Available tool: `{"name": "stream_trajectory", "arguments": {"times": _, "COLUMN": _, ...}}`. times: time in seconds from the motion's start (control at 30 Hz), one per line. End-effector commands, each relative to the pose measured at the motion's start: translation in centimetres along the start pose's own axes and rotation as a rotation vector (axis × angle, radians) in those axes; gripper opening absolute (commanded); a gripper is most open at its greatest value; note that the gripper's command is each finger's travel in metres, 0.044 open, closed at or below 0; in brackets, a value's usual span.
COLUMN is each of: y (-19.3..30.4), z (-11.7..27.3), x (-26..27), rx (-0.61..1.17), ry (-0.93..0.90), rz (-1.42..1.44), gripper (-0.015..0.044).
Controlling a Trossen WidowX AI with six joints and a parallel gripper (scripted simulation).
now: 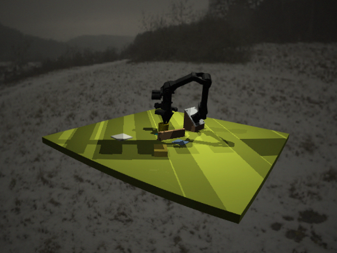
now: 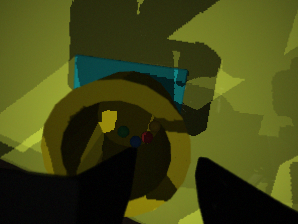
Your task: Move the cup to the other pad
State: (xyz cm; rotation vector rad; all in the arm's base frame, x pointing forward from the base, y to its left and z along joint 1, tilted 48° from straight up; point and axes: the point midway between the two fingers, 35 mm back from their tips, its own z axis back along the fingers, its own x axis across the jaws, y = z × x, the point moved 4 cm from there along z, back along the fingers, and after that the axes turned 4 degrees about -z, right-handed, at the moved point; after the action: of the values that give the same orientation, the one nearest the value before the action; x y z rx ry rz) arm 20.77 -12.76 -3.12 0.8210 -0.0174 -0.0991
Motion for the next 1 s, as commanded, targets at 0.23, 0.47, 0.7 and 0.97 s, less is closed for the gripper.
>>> {"name": "stream_trajectory", "arguments": {"times": 0.23, "y": 0.0, "z": 1.5, "x": 0.0, "rx": -0.002, "ry": 0.002, "rz": 0.004, "gripper": 0.0147}}
{"name": "stream_trajectory", "arguments": {"times": 0.47, "y": 0.0, "z": 1.9, "x": 0.1, "rx": 0.001, "ry": 0.0, "rz": -0.002, "gripper": 0.0173}}
{"name": "stream_trajectory", "arguments": {"times": 0.7, "y": 0.0, "z": 1.9, "x": 0.1, "rx": 0.001, "ry": 0.0, "rz": -0.002, "gripper": 0.0357}}
{"name": "stream_trajectory", "arguments": {"times": 0.97, "y": -0.1, "z": 3.9, "x": 0.2, "rx": -0.001, "ry": 0.0, "rz": -0.001, "gripper": 0.044}}
